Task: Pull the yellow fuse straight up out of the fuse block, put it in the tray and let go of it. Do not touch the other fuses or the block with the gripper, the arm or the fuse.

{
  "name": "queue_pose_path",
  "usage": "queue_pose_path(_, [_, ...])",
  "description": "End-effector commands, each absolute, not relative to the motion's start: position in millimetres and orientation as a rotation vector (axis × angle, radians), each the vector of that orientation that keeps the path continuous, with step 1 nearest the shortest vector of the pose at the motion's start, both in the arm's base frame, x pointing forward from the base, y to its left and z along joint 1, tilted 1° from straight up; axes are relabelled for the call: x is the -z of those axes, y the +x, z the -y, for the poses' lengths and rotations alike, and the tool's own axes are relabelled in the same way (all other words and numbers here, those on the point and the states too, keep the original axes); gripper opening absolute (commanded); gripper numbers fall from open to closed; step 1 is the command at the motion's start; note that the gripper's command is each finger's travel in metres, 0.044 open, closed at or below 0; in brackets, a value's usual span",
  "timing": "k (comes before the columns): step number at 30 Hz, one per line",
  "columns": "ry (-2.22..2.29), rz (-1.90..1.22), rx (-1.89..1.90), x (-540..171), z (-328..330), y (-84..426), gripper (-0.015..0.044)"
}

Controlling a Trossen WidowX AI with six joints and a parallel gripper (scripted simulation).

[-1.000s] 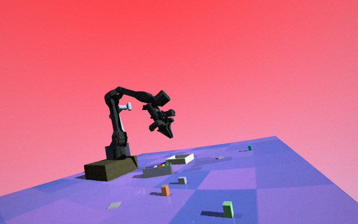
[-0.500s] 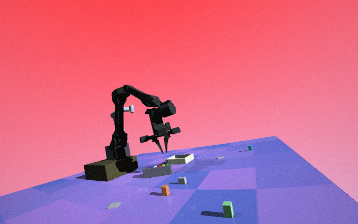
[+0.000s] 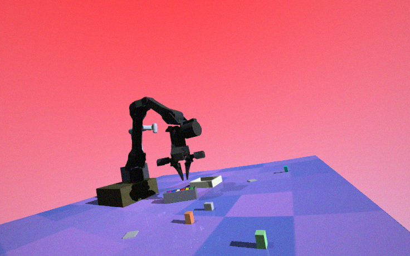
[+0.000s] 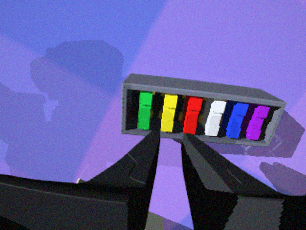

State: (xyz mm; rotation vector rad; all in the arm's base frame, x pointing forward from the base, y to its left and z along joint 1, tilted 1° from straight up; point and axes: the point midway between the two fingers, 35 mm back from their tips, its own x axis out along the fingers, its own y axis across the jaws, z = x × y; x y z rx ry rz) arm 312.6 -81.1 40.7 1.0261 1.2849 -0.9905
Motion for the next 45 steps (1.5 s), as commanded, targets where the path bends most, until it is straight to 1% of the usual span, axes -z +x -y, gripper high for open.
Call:
queue_pose_path(1, [1.029, -1.281, 0.998, -37, 82, 313, 0.0066])
queue_pose_path(28, [1.029, -1.281, 0.998, -11, 82, 313, 0.0066])
queue_pose_path(45, [1.029, -1.281, 0.998, -8, 82, 313, 0.0066])
